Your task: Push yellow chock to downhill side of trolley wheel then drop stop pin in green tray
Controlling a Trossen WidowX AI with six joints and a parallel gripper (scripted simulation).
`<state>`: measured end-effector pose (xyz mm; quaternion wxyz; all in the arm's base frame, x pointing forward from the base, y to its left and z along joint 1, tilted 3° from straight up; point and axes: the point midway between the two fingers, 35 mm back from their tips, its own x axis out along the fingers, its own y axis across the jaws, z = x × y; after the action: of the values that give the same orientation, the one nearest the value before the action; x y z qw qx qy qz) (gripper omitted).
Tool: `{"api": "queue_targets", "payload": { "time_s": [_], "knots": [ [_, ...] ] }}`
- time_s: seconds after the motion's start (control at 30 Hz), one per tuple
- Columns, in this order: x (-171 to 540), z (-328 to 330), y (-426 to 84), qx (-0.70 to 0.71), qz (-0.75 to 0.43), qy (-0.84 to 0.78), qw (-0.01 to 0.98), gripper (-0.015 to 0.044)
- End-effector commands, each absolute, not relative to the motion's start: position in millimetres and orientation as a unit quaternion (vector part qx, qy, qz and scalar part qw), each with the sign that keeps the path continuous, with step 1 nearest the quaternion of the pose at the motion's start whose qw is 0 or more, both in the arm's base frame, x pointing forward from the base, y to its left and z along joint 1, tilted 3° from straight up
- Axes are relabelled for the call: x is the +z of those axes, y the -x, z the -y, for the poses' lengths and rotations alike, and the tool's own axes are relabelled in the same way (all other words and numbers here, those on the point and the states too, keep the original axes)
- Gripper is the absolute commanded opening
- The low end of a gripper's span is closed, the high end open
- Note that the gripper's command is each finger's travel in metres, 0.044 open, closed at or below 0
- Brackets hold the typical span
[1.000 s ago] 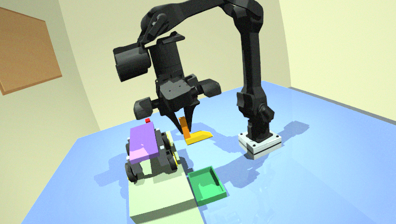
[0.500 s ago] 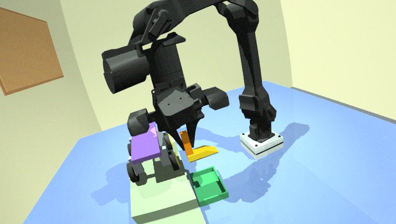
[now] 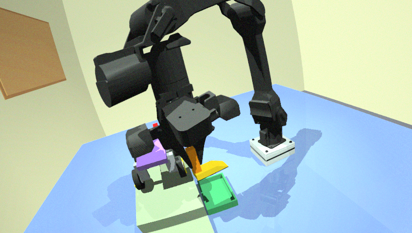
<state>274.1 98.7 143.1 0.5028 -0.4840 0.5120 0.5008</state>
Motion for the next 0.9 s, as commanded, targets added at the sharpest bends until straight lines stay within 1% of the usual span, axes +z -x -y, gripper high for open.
{"api": "queue_targets", "payload": {
  "time_s": [0.0,0.43,0.87],
  "knots": [
    [144.0,-99.8,-274.9,0.531,-0.483,0.516,0.468,0.0000],
    [143.9,-101.6,-275.6,0.627,-0.358,0.612,0.323,0.0000],
    [143.8,-103.3,-275.9,0.691,-0.215,0.672,0.161,0.0000]
  ]
}}
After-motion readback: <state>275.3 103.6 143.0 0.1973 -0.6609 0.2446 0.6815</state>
